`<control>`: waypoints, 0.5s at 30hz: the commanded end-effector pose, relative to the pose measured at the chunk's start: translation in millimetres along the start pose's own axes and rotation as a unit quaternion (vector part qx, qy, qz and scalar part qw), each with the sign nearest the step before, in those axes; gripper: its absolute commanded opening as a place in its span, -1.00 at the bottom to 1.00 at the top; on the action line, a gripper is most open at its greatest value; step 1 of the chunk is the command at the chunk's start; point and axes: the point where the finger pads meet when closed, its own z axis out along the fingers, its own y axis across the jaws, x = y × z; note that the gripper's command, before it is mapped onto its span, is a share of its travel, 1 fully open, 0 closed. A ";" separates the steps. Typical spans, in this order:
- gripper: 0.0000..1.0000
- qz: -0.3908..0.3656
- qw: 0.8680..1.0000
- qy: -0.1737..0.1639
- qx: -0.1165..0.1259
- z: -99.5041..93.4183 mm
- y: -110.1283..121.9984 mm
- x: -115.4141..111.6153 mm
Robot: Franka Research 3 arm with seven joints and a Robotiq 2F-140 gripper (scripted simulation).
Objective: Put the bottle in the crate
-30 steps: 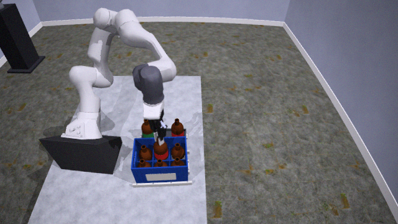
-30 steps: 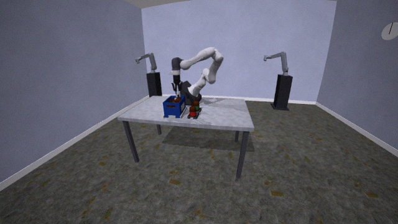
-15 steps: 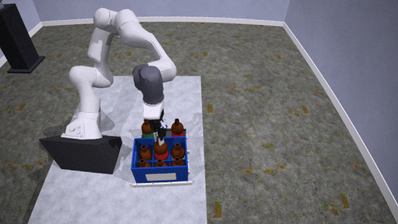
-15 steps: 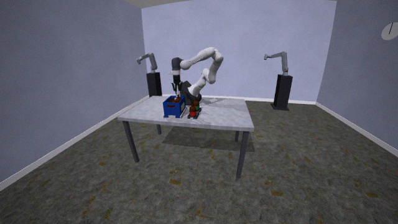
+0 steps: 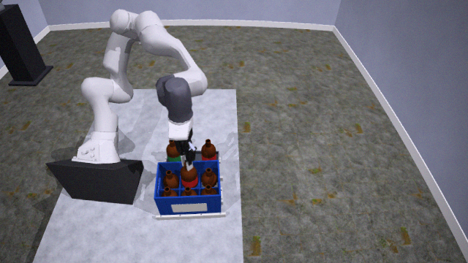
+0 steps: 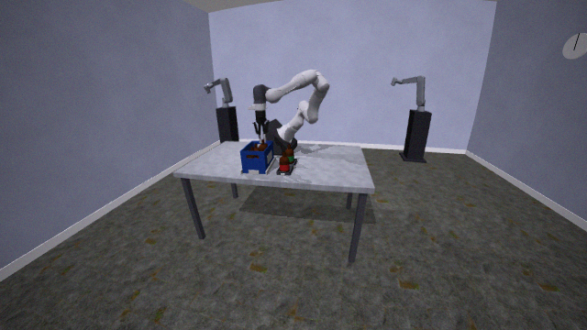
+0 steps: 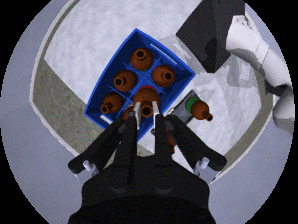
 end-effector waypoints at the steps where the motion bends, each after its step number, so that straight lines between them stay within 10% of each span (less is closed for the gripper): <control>1: -1.00 -0.002 1.000 -0.001 0.002 0.7 -1.2 -0.6; 15: -1.00 -0.002 1.000 -0.001 0.002 8.3 -1.2 -0.6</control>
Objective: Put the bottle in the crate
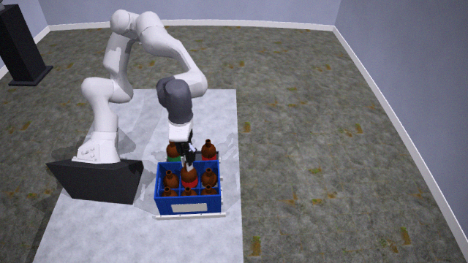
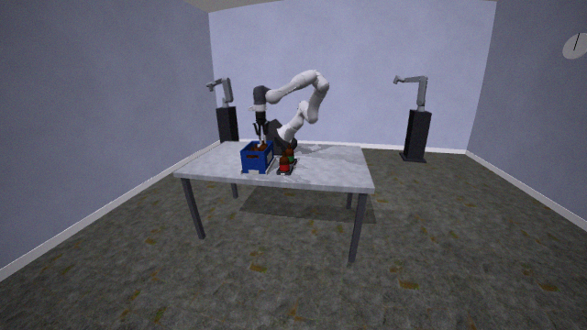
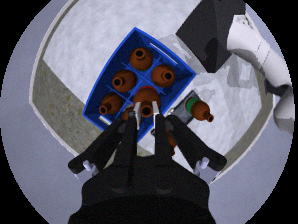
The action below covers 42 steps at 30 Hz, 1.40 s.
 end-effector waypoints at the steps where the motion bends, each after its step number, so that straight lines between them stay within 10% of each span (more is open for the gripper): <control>1: -1.00 -0.002 1.000 -0.001 0.003 1.5 -2.1 -0.5; 42: -1.00 -0.002 1.000 -0.001 0.003 33.4 -2.2 -0.4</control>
